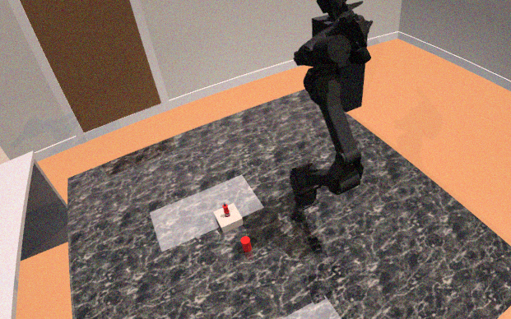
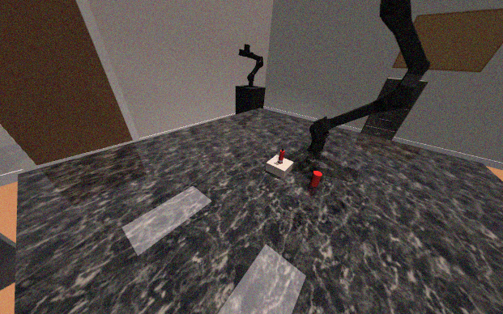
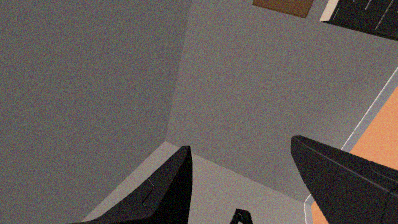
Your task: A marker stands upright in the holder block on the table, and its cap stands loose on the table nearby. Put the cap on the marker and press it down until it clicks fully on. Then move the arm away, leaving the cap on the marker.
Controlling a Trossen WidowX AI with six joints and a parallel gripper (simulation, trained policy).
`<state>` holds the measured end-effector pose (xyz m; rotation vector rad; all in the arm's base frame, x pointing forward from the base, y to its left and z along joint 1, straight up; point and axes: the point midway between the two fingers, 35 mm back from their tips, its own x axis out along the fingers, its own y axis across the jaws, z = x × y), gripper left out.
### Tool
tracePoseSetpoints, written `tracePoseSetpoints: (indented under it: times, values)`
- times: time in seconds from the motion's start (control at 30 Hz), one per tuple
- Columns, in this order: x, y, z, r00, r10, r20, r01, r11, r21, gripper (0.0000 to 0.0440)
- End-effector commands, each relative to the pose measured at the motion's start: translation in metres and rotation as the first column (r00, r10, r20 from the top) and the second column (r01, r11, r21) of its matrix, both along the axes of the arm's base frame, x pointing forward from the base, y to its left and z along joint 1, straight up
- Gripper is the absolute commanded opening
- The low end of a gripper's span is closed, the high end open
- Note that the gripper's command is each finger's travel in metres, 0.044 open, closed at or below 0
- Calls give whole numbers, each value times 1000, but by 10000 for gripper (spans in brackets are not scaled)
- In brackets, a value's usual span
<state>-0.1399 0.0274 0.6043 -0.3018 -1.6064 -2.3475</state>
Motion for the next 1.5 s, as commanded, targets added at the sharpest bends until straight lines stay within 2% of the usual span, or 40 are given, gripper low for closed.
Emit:
tracePoseSetpoints:
  times: [0.0, 0.77, 1.47]
  values:
    - [0, -8, 2, 999, 33, -8, -33, 999, 12, 262]
    - [6, -62, 1, 967, 254, -17, -251, 963, 101, 310]
    - [25, -114, -7, 895, 447, 3, -440, 880, 179, 306]
